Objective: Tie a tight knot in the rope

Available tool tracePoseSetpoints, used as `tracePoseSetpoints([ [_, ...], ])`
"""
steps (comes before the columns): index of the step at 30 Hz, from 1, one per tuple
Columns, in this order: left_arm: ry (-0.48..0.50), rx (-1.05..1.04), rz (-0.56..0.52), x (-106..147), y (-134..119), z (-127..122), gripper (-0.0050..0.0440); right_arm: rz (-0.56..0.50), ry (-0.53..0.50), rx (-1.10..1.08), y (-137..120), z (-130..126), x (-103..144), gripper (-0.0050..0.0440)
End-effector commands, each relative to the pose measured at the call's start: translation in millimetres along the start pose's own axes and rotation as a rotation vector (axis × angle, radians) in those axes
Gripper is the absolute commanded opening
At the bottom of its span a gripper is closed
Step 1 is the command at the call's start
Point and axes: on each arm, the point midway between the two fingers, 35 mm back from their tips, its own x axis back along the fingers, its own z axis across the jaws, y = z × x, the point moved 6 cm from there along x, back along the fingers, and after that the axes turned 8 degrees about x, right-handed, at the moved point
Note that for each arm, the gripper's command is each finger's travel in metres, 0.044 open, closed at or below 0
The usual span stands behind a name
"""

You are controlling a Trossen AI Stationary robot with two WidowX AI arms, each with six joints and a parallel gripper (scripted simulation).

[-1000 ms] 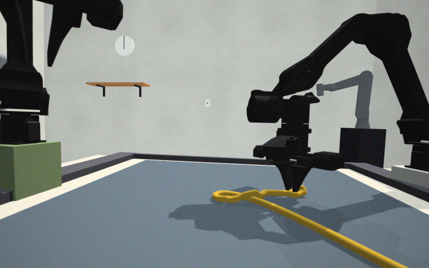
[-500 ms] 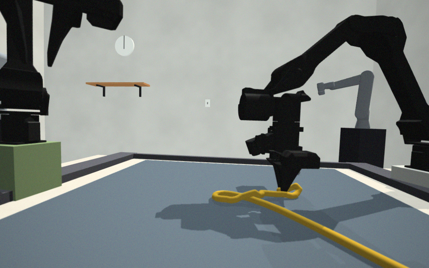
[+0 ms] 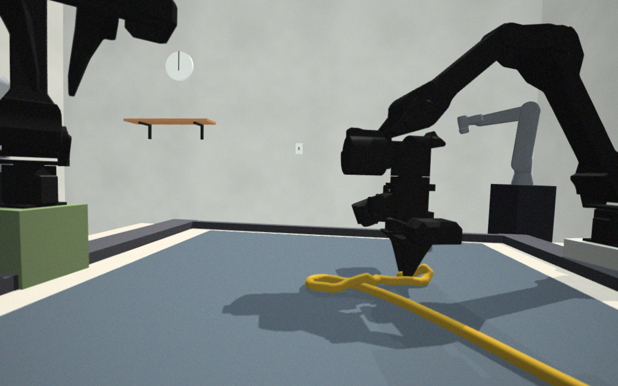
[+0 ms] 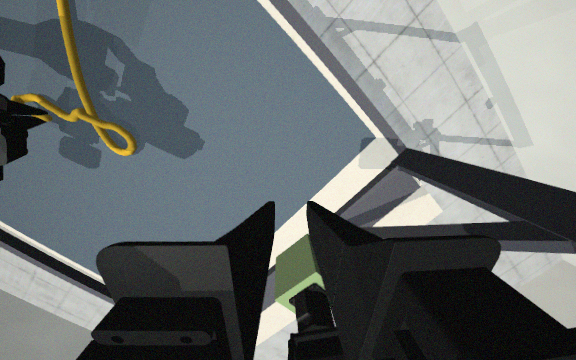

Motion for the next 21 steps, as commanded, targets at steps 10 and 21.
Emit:
tracePoseSetpoints([
  [10, 0.005, 0.003, -0.016, 4.6, -0.8, 0.2, 0.0100, -0.024, -0.011, 0.464, 3.6, -0.6, 8.8, 0.0035],
  [21, 0.005, 0.003, -0.016, 4.6, -0.8, 0.2, 0.0100, -0.024, -0.011, 0.465, 3.7, -0.6, 8.8, 0.0035],
])
